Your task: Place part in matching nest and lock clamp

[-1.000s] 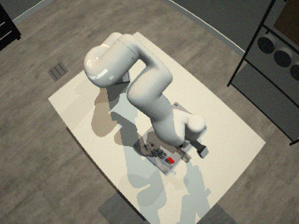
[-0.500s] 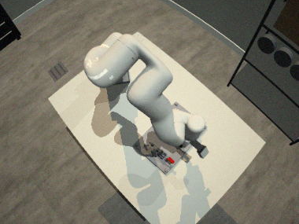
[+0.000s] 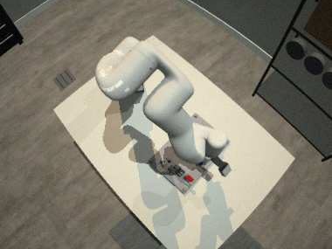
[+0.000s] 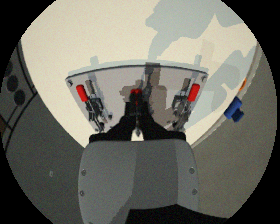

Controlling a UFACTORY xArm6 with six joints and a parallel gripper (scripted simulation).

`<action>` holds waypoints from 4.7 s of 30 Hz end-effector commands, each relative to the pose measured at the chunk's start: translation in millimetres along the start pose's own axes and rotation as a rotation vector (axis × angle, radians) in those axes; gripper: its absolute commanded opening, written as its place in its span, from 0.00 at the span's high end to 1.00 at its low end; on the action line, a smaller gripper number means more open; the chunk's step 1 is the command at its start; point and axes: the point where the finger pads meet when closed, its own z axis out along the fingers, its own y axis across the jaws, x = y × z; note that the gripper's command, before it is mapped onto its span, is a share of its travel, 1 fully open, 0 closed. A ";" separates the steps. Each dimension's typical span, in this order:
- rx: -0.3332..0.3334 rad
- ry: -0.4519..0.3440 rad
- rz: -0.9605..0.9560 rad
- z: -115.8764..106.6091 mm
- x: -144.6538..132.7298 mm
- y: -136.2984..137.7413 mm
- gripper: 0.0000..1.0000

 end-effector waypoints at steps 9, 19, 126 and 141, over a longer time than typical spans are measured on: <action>0.000 0.004 0.001 0.2 2.0 0.0 1.00; 0.000 0.004 0.001 1.0 2.0 0.0 1.00; 0.000 0.004 0.001 12.1 2.0 0.0 1.00; 0.000 0.004 0.001 13.0 2.0 0.0 1.00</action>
